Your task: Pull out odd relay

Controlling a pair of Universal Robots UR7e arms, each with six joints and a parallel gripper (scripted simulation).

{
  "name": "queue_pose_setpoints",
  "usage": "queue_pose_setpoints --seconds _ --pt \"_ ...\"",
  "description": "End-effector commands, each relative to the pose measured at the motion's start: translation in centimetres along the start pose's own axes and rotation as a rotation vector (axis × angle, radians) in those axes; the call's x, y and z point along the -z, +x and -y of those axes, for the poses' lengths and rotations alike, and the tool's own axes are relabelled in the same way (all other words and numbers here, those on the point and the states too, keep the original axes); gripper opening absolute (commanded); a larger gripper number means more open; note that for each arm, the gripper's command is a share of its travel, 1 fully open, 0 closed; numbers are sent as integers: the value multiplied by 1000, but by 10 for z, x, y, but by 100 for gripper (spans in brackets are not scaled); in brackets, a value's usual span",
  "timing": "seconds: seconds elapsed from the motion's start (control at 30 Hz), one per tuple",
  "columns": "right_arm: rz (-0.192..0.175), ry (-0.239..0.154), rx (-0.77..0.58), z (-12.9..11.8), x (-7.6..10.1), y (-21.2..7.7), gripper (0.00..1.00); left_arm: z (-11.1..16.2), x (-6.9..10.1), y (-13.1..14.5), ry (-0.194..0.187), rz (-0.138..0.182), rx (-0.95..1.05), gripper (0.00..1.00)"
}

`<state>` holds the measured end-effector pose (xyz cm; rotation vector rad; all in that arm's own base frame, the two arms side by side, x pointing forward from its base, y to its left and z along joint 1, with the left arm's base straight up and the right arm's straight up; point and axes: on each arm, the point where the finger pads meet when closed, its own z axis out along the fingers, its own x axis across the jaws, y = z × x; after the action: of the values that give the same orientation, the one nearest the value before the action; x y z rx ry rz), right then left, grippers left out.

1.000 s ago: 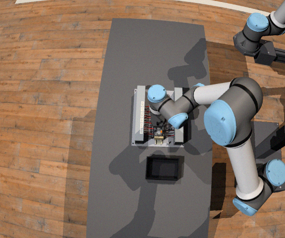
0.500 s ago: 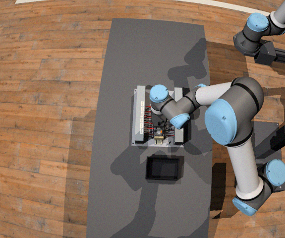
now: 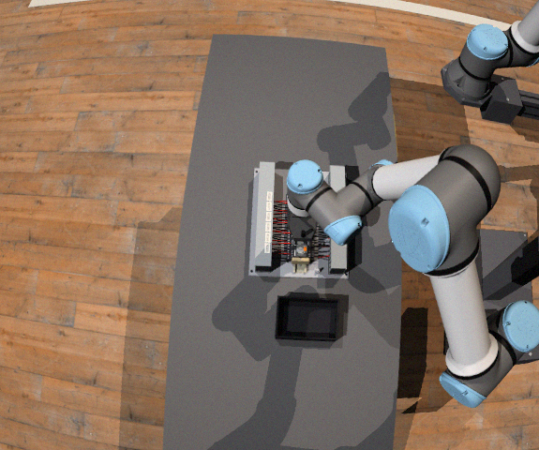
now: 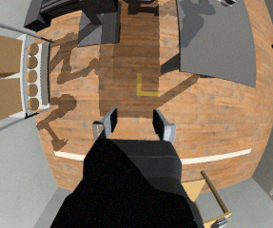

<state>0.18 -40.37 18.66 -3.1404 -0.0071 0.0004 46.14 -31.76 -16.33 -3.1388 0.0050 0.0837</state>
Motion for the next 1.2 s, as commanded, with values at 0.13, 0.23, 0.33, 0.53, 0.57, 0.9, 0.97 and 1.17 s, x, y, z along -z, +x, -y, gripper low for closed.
queue_pose_setpoints --seconds 0.13,0.23,0.33,0.53,0.57,0.9,0.97,1.17 --pt "0 -1 0 0 0 0 100 -1 1 0 -1 -10 0 0" --pt "0 -1 0 0 0 0 100 -1 1 0 -1 -13 0 0" --pt "0 -1 0 0 0 0 100 -1 1 0 -2 -23 0 0" --pt "0 -1 0 0 0 0 100 -1 1 0 -2 -28 0 0" --pt "0 -1 0 0 0 0 100 -1 1 0 -2 -29 0 0" --pt "0 -1 0 0 0 0 100 -1 1 -1 -2 -49 0 0" --pt "0 -1 0 0 0 0 100 -1 1 -1 -2 -53 0 0" --pt "0 -1 0 0 0 0 100 -1 1 -1 -2 -56 0 0"
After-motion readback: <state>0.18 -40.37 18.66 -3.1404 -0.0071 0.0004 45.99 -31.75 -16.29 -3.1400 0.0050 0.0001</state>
